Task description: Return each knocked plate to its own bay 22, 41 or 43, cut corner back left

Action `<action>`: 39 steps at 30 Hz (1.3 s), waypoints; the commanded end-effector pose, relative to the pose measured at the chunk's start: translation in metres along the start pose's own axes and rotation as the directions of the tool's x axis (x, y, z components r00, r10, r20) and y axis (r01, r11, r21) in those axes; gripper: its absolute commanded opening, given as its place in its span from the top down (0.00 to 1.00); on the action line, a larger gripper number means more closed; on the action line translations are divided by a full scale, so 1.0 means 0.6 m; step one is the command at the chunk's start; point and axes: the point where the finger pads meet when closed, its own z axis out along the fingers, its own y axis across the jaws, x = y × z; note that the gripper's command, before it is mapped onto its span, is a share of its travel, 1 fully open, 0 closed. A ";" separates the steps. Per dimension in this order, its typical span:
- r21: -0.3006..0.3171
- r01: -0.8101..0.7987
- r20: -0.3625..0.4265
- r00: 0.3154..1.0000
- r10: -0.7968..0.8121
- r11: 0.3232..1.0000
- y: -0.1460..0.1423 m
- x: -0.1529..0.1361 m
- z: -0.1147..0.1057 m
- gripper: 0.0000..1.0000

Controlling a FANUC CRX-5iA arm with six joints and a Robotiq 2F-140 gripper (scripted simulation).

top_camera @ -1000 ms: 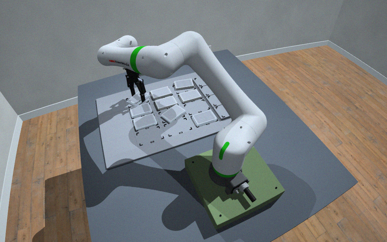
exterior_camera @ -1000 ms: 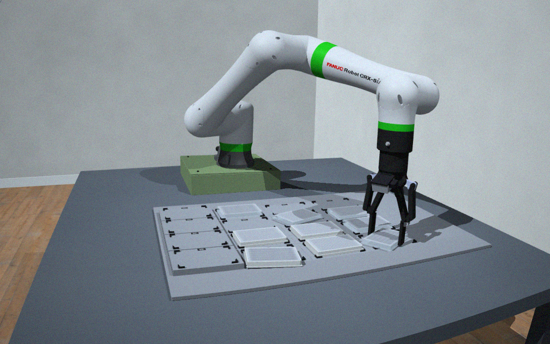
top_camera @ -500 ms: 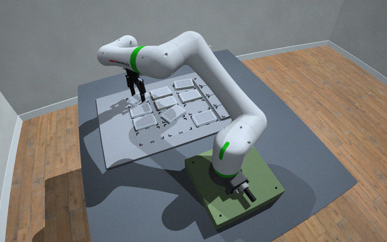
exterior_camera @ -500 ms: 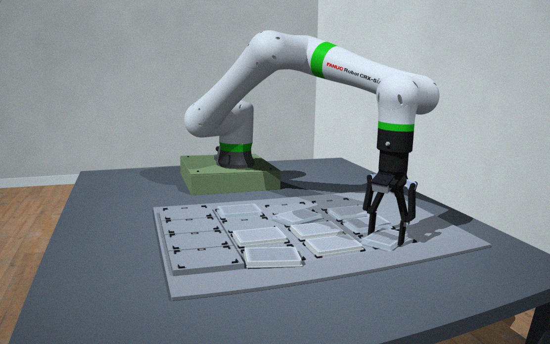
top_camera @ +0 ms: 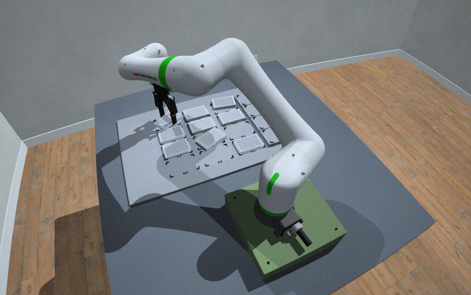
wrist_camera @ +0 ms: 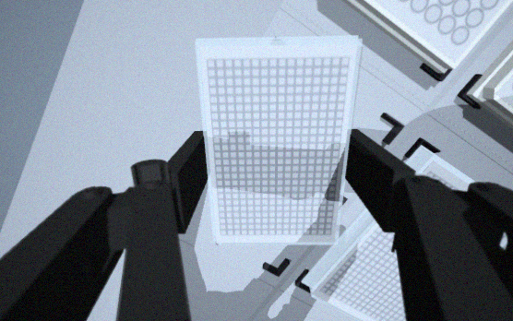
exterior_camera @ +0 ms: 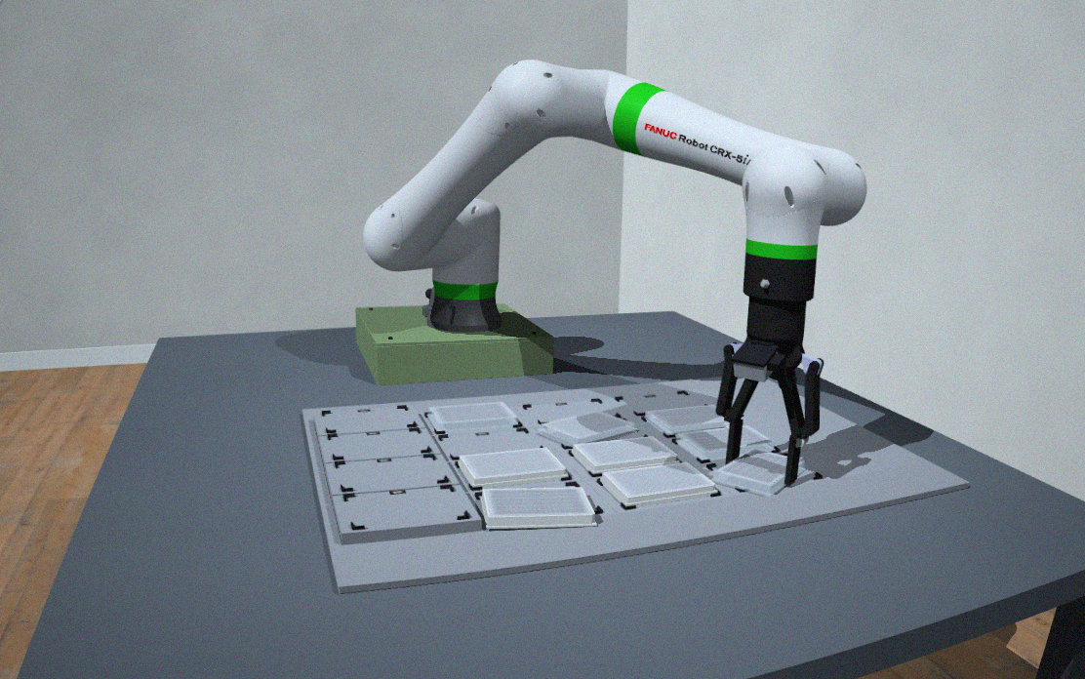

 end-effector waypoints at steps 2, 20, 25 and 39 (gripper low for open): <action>0.002 0.000 -0.001 1.000 0.000 1.000 -0.001 0.000 -0.002 0.42; 0.002 0.000 -0.001 1.000 0.000 1.000 -0.001 0.000 -0.002 0.90; 0.002 0.000 -0.001 1.000 0.000 1.000 -0.001 0.000 -0.002 0.90; 0.002 0.000 -0.001 1.000 0.000 1.000 -0.001 0.000 -0.008 0.90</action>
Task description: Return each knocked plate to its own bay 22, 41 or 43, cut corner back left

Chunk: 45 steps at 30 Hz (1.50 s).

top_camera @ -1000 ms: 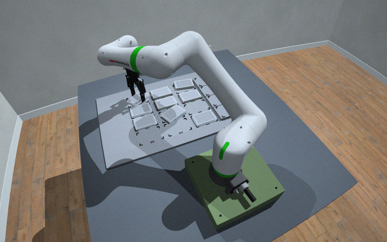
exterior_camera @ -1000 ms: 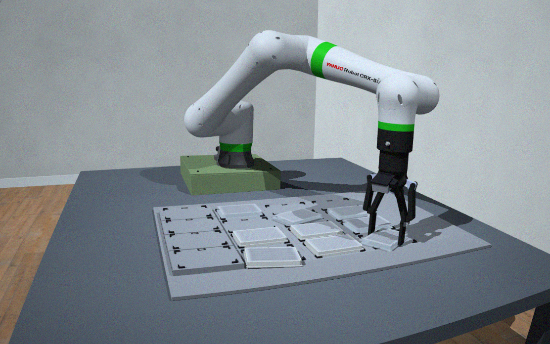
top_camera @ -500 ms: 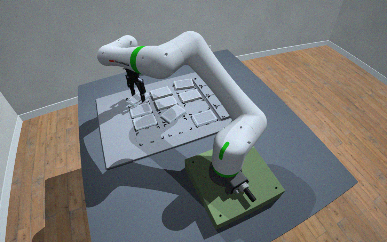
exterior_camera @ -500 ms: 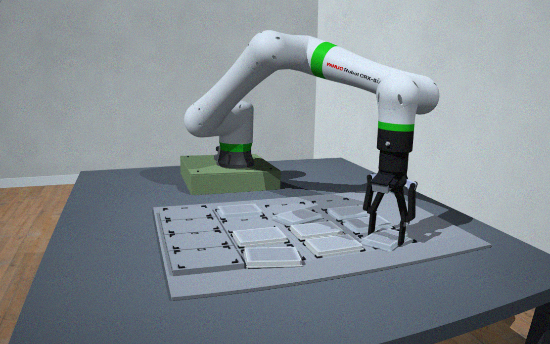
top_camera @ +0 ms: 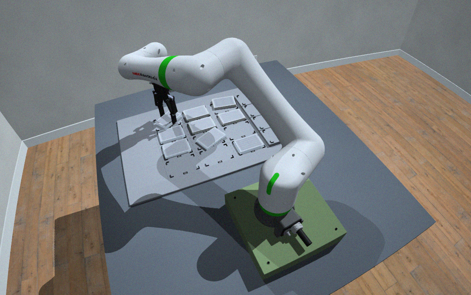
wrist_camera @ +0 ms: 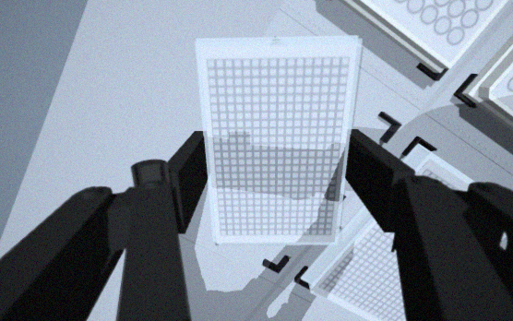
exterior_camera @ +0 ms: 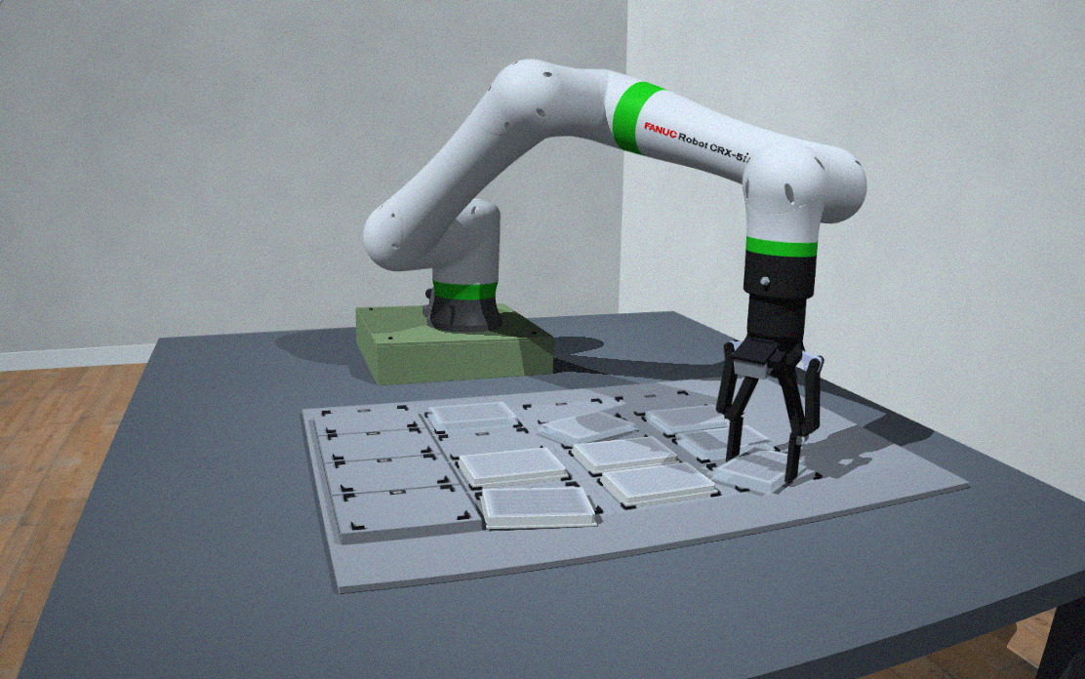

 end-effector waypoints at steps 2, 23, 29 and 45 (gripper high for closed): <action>0.002 0.000 -0.001 1.000 0.000 1.000 -0.001 0.001 -0.004 0.90; 0.002 0.000 -0.001 1.000 0.000 1.000 -0.001 0.001 -0.013 0.90; 0.002 0.000 -0.001 1.000 0.000 1.000 -0.001 0.001 -0.020 0.90; 0.002 0.000 -0.001 1.000 0.000 1.000 -0.001 0.001 -0.051 0.90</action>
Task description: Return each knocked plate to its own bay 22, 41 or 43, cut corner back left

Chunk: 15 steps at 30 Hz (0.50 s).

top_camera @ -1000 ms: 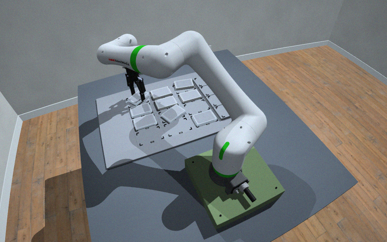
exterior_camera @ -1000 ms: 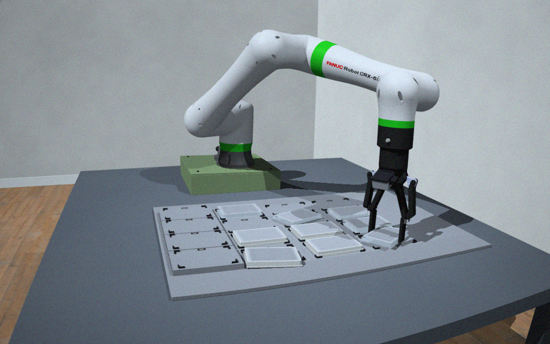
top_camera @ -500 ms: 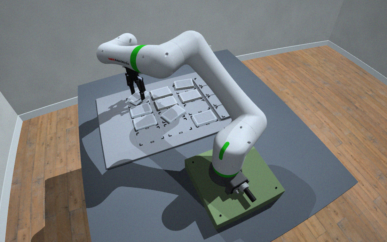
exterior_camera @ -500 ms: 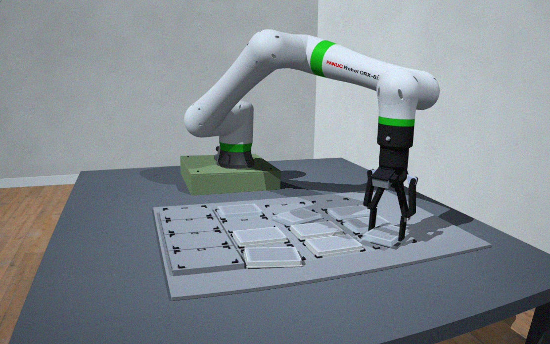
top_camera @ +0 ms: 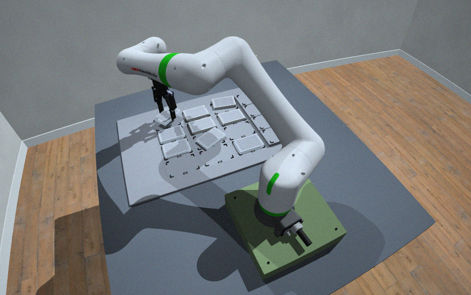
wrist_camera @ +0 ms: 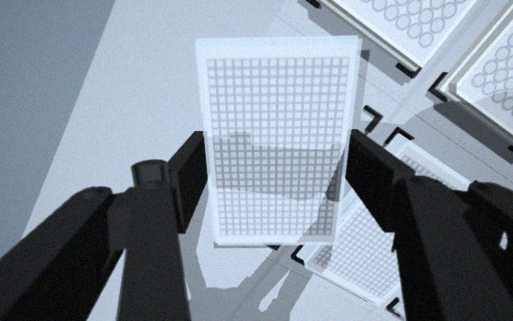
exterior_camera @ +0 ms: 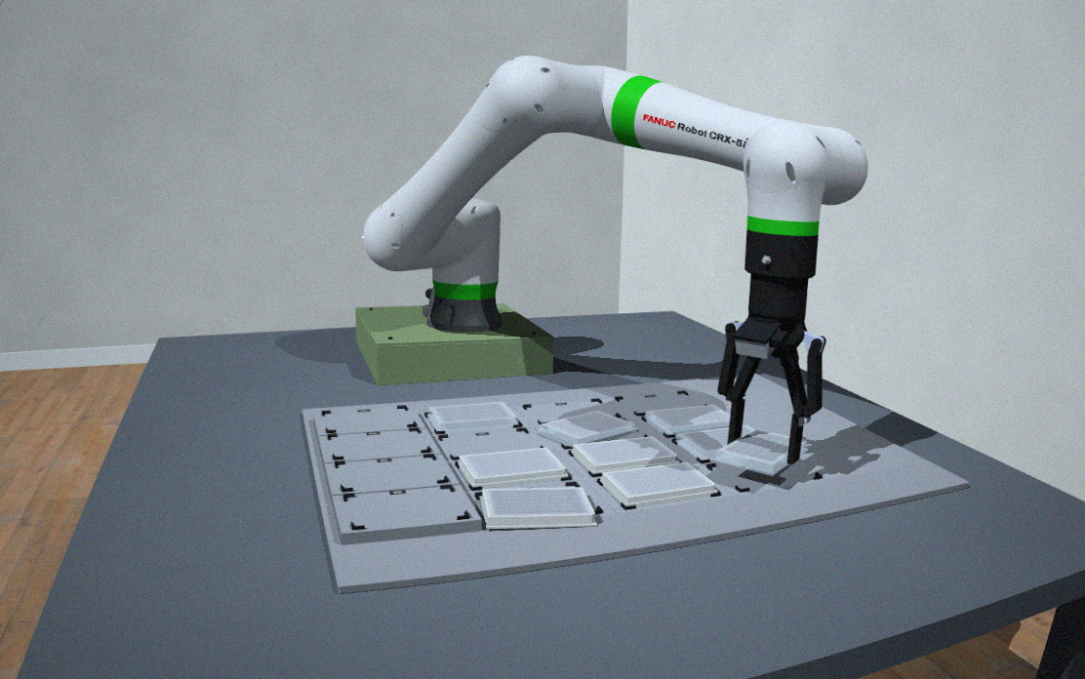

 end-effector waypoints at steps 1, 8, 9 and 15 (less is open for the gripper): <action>0.002 0.000 -0.001 1.000 0.000 1.000 -0.001 0.000 -0.010 0.90; 0.002 0.000 -0.001 1.000 0.000 1.000 -0.001 0.000 -0.018 0.90; 0.002 0.000 -0.001 1.000 0.000 1.000 -0.001 0.000 -0.018 0.90; 0.002 -0.133 0.000 0.991 0.133 0.991 0.001 -0.017 -0.018 0.90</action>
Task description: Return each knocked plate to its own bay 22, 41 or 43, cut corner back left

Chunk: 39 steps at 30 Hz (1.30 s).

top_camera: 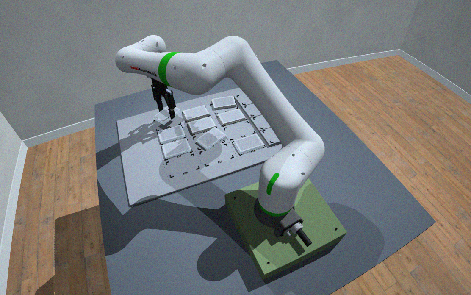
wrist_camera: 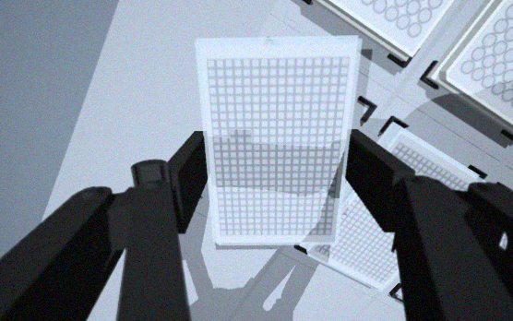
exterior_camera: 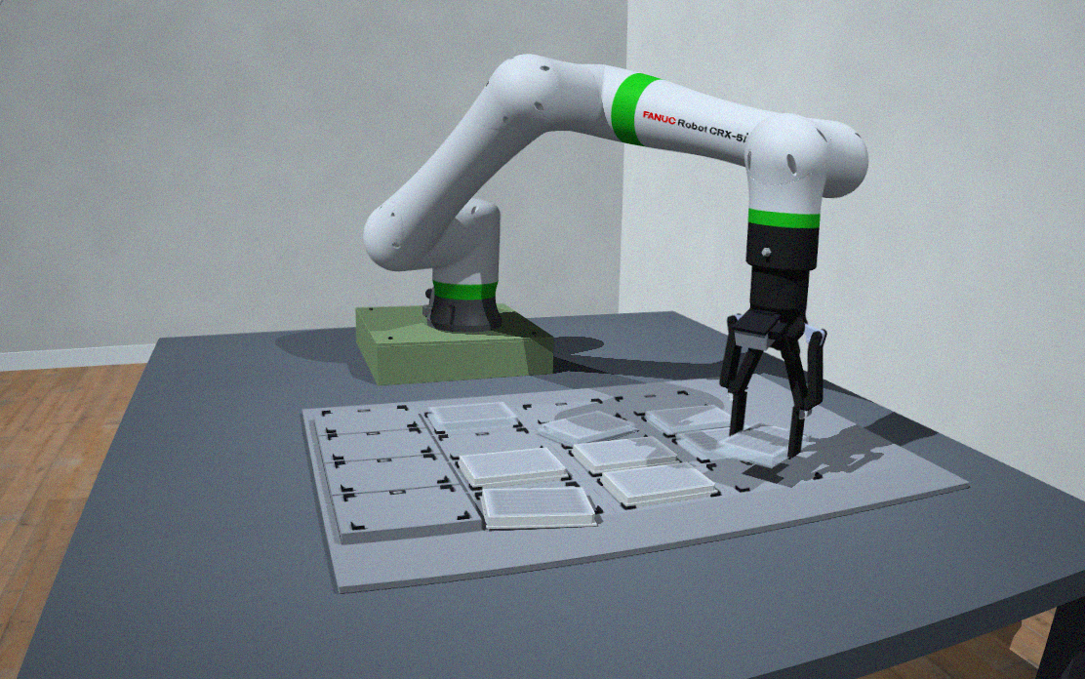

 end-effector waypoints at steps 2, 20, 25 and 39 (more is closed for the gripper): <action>0.003 -0.160 0.000 0.987 0.160 0.987 0.002 -0.024 -0.002 0.90; 0.003 -0.511 0.001 0.860 0.511 0.860 0.002 -0.025 -0.002 0.90; 0.003 -0.511 0.001 0.860 0.511 0.860 0.002 -0.024 -0.002 0.90; 0.003 -0.511 0.001 0.860 0.511 0.860 0.002 -0.023 0.018 0.90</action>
